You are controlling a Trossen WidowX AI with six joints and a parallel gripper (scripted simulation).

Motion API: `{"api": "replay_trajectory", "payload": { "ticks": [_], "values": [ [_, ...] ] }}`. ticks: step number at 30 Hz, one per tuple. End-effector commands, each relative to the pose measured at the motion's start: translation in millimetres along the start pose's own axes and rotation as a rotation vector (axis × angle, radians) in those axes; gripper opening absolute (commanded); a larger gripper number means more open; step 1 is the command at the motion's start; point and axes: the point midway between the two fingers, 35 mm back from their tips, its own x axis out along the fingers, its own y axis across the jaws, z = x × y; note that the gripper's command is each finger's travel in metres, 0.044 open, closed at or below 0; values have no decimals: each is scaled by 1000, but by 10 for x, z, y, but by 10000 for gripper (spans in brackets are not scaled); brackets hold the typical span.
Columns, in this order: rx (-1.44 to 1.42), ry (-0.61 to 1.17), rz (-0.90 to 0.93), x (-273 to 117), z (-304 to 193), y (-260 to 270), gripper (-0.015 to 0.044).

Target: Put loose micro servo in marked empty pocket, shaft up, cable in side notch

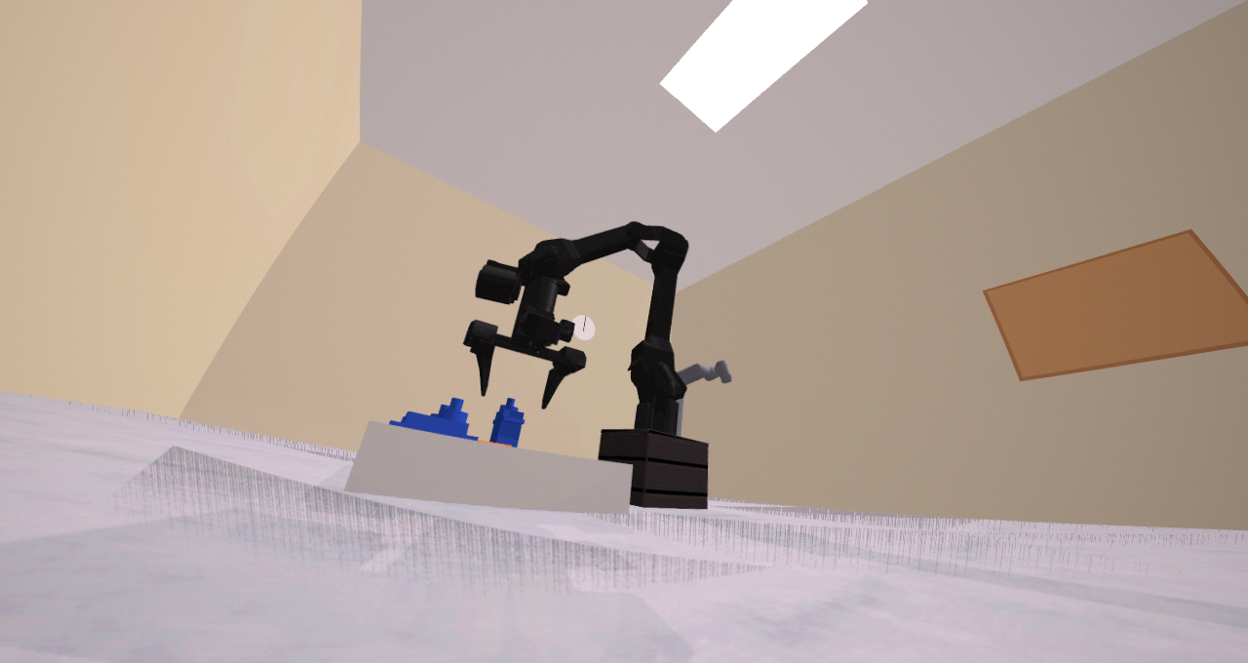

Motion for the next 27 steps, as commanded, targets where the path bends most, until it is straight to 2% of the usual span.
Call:
{"api": "replay_trajectory", "payload": {
  "ticks": [1, 14, 27],
  "values": [
    [-7, -4, 2, 61, 5, -1, 440],
    [-7, -4, 2, 237, 6, 1, 440],
    [-7, -4, 2, 237, 6, 1, 99]
  ]
}}
